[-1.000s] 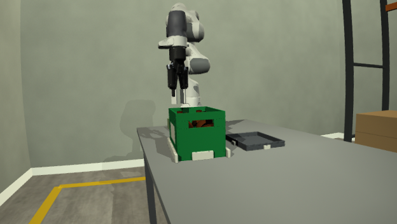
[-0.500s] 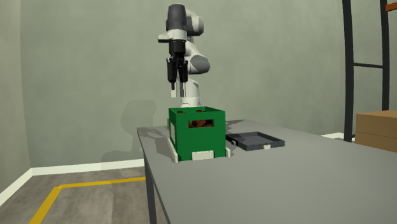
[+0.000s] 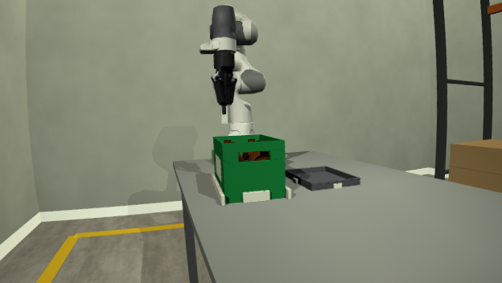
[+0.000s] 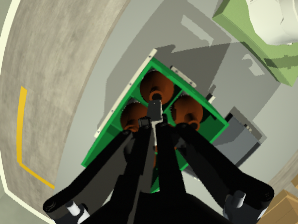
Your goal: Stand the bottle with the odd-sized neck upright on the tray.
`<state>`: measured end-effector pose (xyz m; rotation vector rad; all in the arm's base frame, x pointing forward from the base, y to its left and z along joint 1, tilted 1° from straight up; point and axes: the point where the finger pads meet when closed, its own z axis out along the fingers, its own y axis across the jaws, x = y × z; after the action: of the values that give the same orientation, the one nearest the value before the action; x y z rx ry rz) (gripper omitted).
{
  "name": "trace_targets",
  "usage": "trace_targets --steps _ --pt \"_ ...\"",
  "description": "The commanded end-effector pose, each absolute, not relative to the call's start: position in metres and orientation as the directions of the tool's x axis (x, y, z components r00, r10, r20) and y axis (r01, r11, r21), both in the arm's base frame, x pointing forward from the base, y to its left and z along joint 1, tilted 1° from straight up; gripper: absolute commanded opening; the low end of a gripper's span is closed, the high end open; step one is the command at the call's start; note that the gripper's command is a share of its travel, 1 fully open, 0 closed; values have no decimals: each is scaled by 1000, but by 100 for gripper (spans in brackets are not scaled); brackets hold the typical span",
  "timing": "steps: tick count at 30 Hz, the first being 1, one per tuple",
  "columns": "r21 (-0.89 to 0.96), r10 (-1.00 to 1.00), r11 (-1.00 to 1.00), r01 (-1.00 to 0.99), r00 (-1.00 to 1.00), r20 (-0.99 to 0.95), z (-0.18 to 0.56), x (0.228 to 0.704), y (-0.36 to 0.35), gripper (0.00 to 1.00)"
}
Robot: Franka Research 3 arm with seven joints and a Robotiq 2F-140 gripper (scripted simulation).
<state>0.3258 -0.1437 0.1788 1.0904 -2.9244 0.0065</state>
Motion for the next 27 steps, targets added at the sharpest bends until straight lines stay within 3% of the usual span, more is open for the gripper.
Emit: trace_targets --steps 1,24,27 --pt "3 -654 756 -654 -756 20 180 326 -142 10" --pt "3 -654 756 -654 -756 20 180 326 -141 10" --pt "4 -655 756 -655 -756 19 180 333 -107 10"
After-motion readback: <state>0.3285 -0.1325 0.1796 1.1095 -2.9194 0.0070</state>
